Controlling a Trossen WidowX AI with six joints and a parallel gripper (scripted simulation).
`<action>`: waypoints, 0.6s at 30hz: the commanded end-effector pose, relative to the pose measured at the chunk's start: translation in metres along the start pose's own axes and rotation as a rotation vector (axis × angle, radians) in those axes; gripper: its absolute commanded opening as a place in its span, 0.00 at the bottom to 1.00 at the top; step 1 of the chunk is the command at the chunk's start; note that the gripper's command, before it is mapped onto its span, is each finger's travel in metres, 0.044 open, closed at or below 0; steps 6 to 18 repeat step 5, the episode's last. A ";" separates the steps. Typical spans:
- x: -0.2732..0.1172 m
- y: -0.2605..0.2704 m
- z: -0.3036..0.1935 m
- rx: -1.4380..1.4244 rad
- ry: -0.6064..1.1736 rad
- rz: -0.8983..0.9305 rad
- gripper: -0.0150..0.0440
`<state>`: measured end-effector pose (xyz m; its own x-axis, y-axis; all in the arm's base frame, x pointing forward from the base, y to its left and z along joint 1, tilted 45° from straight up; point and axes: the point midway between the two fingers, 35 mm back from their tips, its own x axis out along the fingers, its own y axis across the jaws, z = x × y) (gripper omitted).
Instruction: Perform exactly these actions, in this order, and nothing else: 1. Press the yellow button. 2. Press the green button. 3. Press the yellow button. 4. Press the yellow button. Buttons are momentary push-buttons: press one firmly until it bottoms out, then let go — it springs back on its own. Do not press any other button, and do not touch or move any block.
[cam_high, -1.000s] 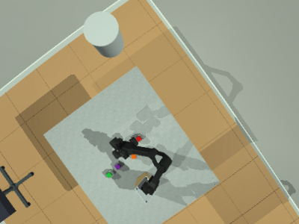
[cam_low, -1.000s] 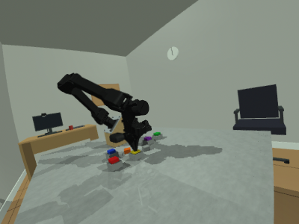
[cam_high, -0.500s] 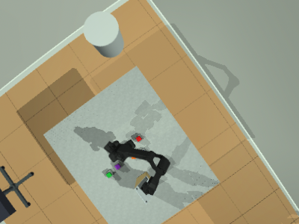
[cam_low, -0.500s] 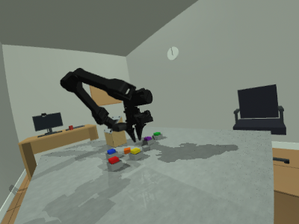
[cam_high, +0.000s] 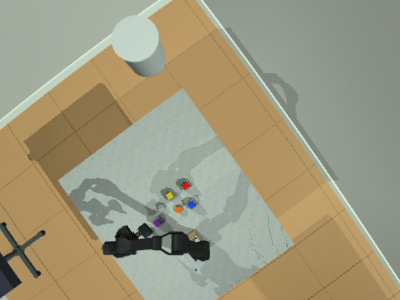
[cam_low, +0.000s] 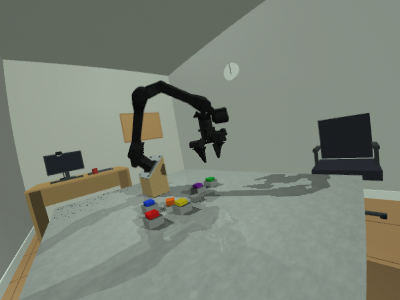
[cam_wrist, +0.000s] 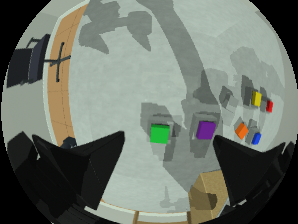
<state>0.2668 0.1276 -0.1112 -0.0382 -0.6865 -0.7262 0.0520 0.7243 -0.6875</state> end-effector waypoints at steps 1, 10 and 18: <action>0.000 0.014 -0.009 0.029 0.014 -0.011 0.93; 0.000 0.014 -0.009 0.029 0.014 -0.011 0.93; 0.000 0.014 -0.009 0.029 0.014 -0.011 0.93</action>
